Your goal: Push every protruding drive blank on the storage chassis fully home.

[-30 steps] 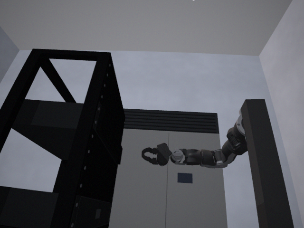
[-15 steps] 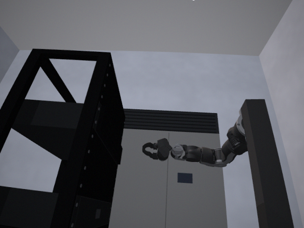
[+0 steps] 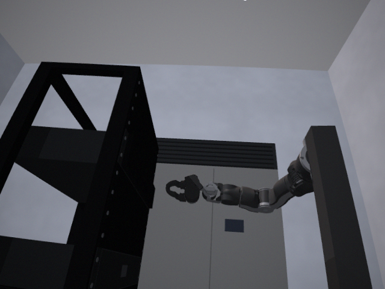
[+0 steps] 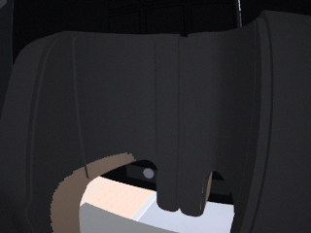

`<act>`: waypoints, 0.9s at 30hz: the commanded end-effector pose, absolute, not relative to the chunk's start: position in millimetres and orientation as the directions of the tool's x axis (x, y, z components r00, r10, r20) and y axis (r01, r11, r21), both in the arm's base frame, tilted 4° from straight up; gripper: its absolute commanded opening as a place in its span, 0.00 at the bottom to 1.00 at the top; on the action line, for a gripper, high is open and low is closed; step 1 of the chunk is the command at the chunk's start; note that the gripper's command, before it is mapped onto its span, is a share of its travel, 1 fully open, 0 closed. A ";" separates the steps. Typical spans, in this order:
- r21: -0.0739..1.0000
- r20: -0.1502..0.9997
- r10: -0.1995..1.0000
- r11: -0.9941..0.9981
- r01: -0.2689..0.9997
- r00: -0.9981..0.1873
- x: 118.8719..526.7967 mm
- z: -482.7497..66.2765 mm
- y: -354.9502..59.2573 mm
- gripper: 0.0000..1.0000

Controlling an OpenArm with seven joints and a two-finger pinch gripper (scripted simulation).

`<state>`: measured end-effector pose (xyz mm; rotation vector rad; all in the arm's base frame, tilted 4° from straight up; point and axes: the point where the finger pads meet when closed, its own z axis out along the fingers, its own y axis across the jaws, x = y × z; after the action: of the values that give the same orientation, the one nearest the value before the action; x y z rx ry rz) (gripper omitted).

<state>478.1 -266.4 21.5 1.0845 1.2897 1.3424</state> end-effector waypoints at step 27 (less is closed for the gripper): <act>0.998 -0.027 0.986 0.018 -0.055 -0.167 486.6 24.8 -263.3 0.00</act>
<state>487.3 -263.4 20.9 1.0757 1.3036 1.3372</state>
